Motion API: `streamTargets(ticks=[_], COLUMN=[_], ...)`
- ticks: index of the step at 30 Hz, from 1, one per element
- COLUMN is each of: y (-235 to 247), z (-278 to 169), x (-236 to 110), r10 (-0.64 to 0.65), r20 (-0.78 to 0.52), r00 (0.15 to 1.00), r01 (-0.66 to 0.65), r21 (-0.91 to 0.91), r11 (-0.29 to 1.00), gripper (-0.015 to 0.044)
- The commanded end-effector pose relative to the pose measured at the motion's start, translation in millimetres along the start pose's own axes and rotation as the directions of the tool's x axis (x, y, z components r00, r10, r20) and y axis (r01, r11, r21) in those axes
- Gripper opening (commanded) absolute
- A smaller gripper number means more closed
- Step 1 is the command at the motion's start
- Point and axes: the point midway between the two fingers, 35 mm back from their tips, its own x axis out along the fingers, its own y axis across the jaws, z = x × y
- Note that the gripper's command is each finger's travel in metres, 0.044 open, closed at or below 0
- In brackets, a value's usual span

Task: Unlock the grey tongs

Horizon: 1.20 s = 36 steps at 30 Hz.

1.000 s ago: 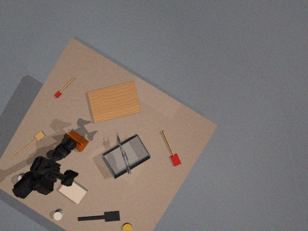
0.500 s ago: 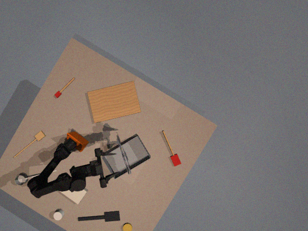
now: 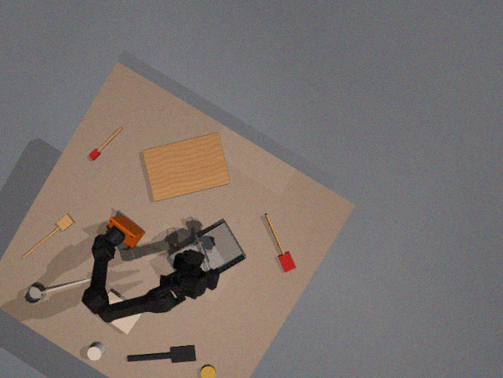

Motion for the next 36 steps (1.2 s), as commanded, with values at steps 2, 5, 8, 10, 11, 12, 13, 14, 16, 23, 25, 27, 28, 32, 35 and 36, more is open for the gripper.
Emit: streamTargets(ticks=[2,5,8,10,11,12,13,14,16,23,25,27,28,32,35,36], y=[38.3,51.7,52.7,52.7,52.7,52.7,52.7,52.7,55.2,56.3,56.7,57.4,57.9,60.0,61.7,62.2], z=[-42.6,-55.4,-56.3,-56.3,-56.3,-56.3,-56.3,-56.3,-48.8,-45.9,-46.1,-46.5,-46.8,-48.0,-48.9,-49.2], x=[64.4,80.3,81.4,81.4,81.4,81.4,81.4,81.4,81.7,82.1,83.4,85.6,87.1,93.3,97.9,99.4], r10=[0.307,0.394,0.4,0.4,0.4,0.4,0.4,0.4,0.4,0.4,0.4,0.4,0.4,0.4,0.4,0.4], r20=[-0.142,-0.18,-0.183,-0.183,-0.183,-0.183,-0.183,-0.183,-0.182,-0.182,-0.182,-0.182,-0.182,-0.182,-0.182,-0.182], r00=[0.941,0.901,0.898,0.898,0.898,0.898,0.898,0.898,0.898,0.898,0.898,0.898,0.898,0.898,0.898,0.898], r01=[-0.337,-0.421,-0.426,-0.426,-0.426,-0.426,-0.426,-0.426,-0.426,-0.425,-0.425,-0.425,-0.425,-0.425,-0.425,-0.425], r21=[-0.456,-0.581,-0.589,-0.589,-0.589,-0.589,-0.589,-0.589,-0.589,-0.589,-0.589,-0.589,-0.589,-0.589,-0.589,-0.589], r11=[0.824,0.697,0.687,0.687,0.687,0.687,0.687,0.687,0.687,0.687,0.687,0.687,0.687,0.687,0.687,0.687], gripper=[0.044,0.044,0.044,0.044,0.044,0.044,0.044,0.044,0.044,0.044,0.044,0.044,0.044,0.044,0.044,0.044])
